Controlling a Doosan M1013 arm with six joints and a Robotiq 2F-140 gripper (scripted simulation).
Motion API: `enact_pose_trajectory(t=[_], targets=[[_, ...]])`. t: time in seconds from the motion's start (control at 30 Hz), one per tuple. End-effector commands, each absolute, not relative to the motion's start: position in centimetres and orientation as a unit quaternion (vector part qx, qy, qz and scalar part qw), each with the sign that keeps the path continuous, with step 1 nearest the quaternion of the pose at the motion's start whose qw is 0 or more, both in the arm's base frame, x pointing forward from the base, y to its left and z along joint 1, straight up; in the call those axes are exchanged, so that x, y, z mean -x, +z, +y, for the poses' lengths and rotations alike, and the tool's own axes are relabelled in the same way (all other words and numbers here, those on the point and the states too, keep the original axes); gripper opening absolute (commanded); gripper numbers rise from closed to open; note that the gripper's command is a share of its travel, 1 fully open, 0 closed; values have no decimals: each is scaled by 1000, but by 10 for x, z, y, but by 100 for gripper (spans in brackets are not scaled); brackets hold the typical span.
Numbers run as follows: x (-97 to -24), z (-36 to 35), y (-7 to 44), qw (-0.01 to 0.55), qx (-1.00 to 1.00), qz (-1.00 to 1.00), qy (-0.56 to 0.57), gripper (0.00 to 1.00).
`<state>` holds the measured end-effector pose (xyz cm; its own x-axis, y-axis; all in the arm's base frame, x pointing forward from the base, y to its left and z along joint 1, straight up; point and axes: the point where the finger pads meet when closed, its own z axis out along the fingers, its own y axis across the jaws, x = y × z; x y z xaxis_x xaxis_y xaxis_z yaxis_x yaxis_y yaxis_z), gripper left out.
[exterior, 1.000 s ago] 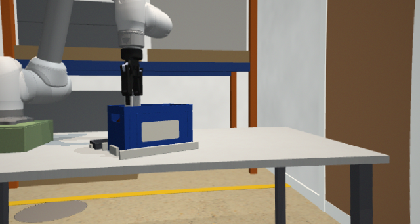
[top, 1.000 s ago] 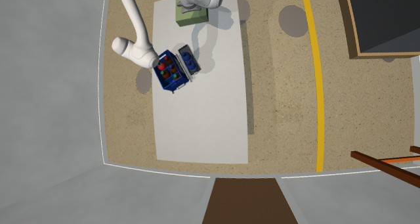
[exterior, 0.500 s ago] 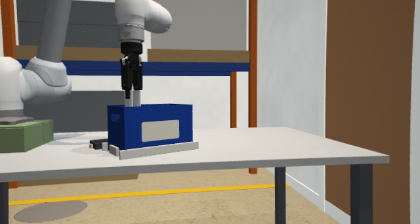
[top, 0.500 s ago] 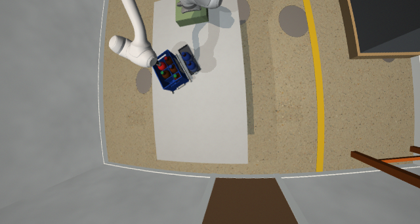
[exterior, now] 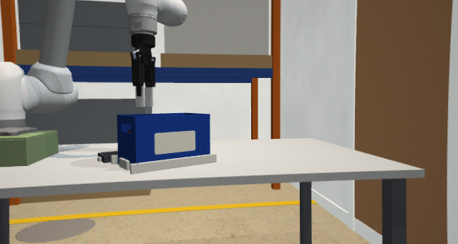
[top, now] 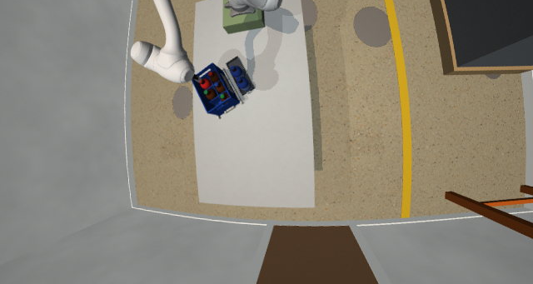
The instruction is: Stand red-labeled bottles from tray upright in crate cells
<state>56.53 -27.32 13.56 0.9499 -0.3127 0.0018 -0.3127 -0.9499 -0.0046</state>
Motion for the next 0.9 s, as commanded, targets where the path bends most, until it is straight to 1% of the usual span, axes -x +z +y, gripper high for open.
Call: enact_pose_trajectory(t=[0.0, 0.37, 0.8, 0.83, 0.87], targets=[[-565, -273, 137, 2, 987, 158, -1, 38], [-565, -273, 155, 2, 987, 158, -1, 38], [-565, -273, 159, 2, 987, 158, -1, 38], [-565, -273, 159, 2, 987, 158, -1, 0], [-565, -273, 159, 2, 987, 158, -1, 0]])
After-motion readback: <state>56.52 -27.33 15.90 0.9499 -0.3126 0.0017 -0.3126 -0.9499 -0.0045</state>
